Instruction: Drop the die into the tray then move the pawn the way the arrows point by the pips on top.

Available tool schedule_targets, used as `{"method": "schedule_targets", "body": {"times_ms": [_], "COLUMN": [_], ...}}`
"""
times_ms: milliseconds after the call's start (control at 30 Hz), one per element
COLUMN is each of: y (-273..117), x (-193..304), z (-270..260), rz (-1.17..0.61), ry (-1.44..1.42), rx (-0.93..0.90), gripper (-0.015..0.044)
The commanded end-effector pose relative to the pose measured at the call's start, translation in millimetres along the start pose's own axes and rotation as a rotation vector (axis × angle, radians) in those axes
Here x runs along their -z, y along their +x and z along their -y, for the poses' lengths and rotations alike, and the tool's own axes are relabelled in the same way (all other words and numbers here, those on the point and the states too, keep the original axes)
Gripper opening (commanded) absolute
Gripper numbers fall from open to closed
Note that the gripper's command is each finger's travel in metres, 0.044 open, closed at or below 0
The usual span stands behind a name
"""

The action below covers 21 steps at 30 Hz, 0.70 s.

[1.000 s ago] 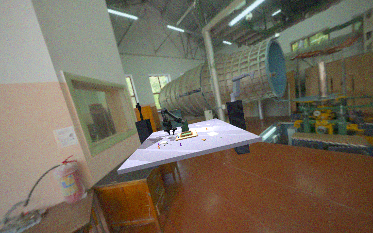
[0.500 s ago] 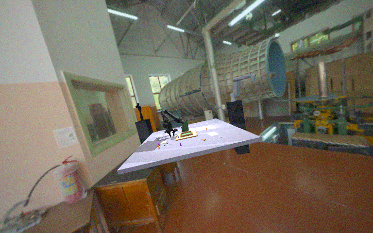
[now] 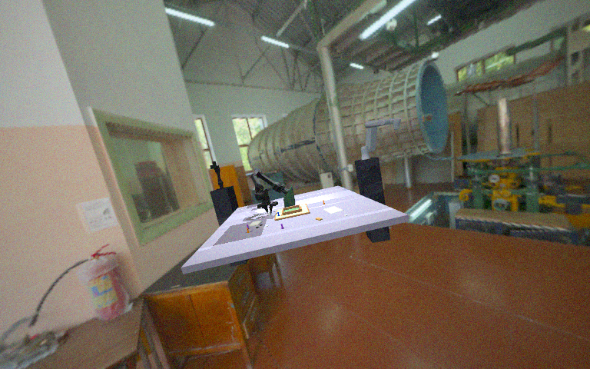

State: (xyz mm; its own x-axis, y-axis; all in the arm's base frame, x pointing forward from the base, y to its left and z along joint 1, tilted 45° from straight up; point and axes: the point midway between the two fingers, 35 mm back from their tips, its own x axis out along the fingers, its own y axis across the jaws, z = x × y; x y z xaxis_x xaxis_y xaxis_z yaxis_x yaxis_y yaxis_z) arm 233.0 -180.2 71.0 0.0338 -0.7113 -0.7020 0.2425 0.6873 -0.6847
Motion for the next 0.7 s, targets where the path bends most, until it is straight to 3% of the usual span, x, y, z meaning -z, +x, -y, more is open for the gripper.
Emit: {"method": "schedule_targets", "body": {"times_ms": [0,667], "y": [-14.9,-119.0], "x": [-5.5,-0.8], "z": [-1.5,4.1], "rz": [0.008,0.008], "ry": [0.006,0.004], "rx": [-0.008,-0.005], "gripper": [0.0,0.0]}}
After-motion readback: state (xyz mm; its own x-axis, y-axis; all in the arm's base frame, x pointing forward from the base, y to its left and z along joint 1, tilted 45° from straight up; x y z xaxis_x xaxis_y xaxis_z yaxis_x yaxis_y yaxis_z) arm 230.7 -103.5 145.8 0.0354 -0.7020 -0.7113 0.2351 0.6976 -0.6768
